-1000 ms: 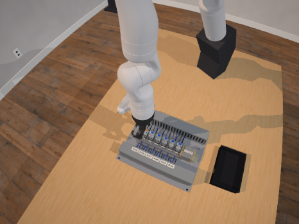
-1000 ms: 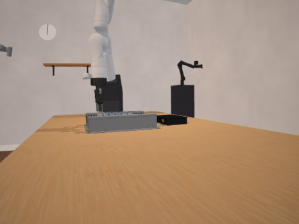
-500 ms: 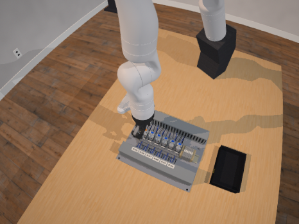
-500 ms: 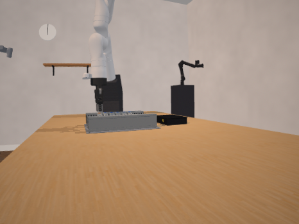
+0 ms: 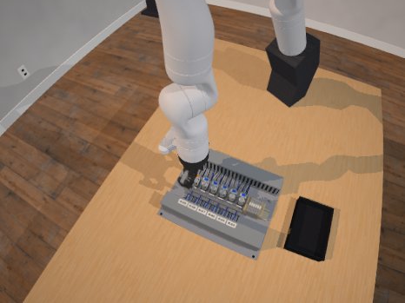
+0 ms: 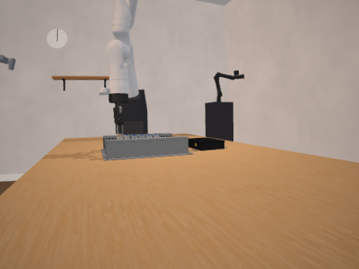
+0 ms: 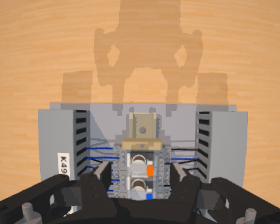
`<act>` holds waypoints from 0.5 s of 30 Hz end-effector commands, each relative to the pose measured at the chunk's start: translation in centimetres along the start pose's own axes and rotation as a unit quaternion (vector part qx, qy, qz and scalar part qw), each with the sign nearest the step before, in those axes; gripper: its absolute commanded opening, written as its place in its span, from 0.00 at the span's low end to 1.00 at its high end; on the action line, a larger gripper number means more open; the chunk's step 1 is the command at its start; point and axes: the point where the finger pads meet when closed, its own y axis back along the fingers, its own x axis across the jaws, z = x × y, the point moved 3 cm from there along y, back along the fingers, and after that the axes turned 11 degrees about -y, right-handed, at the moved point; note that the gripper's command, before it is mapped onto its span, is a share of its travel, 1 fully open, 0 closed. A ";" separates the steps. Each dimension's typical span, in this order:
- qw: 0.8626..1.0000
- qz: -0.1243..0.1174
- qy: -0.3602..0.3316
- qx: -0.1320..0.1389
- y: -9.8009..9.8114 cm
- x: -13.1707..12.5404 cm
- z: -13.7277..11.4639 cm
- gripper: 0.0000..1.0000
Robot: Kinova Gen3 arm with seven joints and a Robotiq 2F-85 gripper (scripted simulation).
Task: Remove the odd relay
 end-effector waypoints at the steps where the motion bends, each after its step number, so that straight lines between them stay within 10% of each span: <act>1: 1.000 -0.001 0.001 0.000 -0.2 -0.2 0.0 0.61; 15: 1.000 -0.001 0.001 0.000 -1.4 -0.2 0.0 0.61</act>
